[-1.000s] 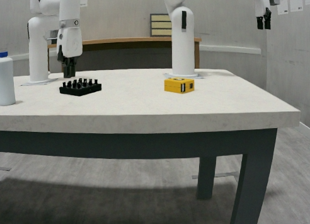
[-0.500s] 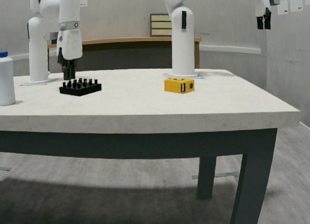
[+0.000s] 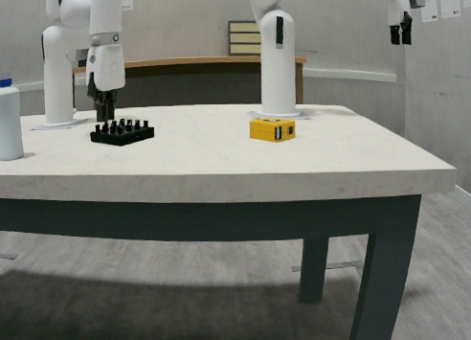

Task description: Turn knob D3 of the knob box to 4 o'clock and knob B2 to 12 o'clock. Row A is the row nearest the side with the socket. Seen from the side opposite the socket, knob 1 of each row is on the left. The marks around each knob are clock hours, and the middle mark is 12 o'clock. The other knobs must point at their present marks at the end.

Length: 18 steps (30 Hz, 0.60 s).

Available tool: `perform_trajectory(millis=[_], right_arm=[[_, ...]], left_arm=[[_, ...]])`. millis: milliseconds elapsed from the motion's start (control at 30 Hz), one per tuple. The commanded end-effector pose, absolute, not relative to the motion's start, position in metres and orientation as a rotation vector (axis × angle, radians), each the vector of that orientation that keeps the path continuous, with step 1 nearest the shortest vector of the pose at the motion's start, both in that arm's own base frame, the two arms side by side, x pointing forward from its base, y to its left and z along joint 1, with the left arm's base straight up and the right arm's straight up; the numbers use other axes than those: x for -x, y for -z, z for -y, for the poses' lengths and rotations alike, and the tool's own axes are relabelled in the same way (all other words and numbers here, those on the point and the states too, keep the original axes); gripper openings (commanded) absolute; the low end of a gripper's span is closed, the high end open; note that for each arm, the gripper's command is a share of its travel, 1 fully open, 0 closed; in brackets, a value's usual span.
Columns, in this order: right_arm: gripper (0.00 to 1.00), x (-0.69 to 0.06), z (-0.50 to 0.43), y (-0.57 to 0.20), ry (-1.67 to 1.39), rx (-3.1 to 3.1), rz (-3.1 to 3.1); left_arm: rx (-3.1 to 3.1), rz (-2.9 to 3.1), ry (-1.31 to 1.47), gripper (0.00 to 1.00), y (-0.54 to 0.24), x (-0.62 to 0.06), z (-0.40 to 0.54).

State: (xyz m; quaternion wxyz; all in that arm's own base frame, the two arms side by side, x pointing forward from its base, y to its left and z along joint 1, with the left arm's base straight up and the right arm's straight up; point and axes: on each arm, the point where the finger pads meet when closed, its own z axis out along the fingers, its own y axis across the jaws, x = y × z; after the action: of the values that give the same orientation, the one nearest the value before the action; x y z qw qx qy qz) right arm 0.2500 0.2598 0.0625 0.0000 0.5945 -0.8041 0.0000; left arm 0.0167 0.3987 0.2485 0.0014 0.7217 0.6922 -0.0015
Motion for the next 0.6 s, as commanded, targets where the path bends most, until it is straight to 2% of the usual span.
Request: perform_trajectory(millis=[0,567], right_arm=[[0.21,-0.251,-0.261,-0.063,0.001,-1.869,2.529],[0.21,-0.251,-0.261,-0.053,0.001,-1.869,2.529]], left_arm=[[-2.267,-2.175,0.0,1.0,-0.25,-0.017,-0.4],[-2.267,-2.175,0.0,1.0,-0.25,-0.017,-0.4]])
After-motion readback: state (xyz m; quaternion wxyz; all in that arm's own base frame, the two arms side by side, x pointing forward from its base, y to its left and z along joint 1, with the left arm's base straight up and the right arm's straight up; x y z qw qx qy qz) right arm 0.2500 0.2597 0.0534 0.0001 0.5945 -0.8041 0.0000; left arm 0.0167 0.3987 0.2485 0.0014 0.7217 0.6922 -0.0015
